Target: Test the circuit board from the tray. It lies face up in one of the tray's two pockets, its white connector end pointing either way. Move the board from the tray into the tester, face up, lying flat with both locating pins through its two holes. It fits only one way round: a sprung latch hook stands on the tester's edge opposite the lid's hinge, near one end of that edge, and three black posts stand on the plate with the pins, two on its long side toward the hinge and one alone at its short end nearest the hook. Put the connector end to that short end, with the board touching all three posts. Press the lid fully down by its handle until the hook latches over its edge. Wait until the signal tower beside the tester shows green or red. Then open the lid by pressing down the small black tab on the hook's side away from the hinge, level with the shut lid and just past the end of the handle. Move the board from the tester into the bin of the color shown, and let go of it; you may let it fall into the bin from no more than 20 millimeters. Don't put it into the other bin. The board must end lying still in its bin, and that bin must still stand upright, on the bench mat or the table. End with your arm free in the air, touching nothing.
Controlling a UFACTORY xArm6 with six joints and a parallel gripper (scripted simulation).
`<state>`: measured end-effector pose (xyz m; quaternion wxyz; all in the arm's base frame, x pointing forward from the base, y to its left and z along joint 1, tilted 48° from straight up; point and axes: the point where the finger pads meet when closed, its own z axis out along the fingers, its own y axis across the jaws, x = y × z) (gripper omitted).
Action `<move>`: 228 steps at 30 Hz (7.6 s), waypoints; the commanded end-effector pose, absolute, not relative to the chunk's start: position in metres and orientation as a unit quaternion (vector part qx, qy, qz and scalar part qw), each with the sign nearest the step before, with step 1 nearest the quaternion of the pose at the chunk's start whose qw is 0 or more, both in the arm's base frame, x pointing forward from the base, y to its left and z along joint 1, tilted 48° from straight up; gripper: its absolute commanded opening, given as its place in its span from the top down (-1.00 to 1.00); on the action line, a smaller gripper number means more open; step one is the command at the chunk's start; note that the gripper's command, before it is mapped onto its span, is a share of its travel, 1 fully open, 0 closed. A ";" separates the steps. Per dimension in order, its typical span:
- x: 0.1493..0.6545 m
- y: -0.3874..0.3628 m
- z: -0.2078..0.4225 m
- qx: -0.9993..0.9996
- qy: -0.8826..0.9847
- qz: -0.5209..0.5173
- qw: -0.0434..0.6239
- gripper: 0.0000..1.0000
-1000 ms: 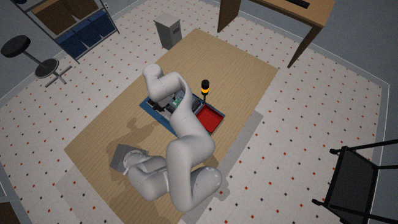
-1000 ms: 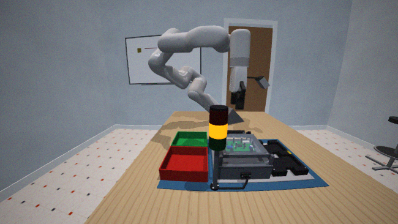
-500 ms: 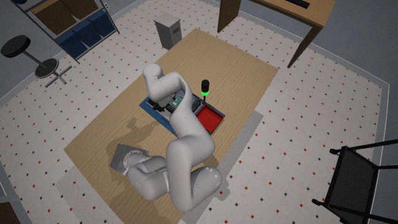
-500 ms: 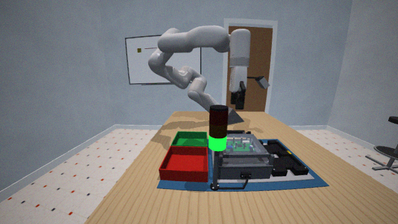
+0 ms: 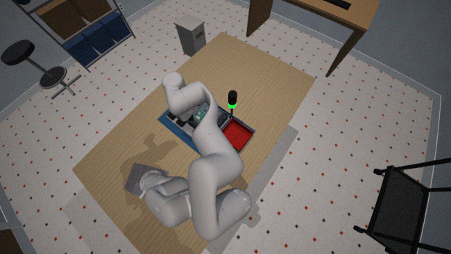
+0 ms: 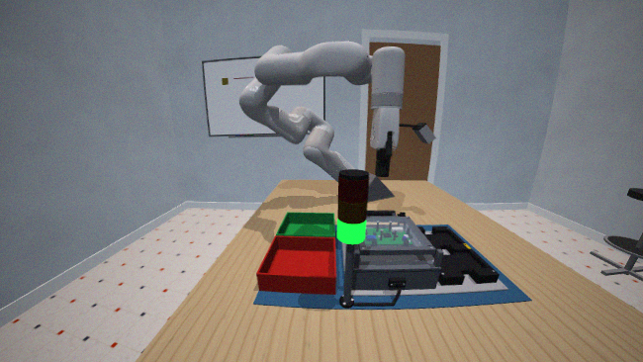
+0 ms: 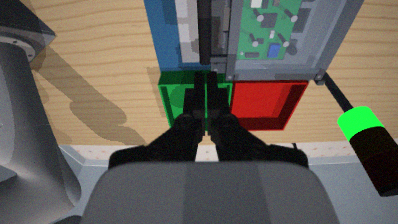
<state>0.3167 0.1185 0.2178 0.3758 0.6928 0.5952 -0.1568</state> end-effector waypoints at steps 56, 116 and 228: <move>0.319 0.113 0.213 0.693 0.595 -0.155 0.376 1.00; 0.319 0.113 0.213 0.909 0.092 0.087 0.397 1.00; 0.334 0.159 0.171 0.911 -0.069 0.156 0.375 1.00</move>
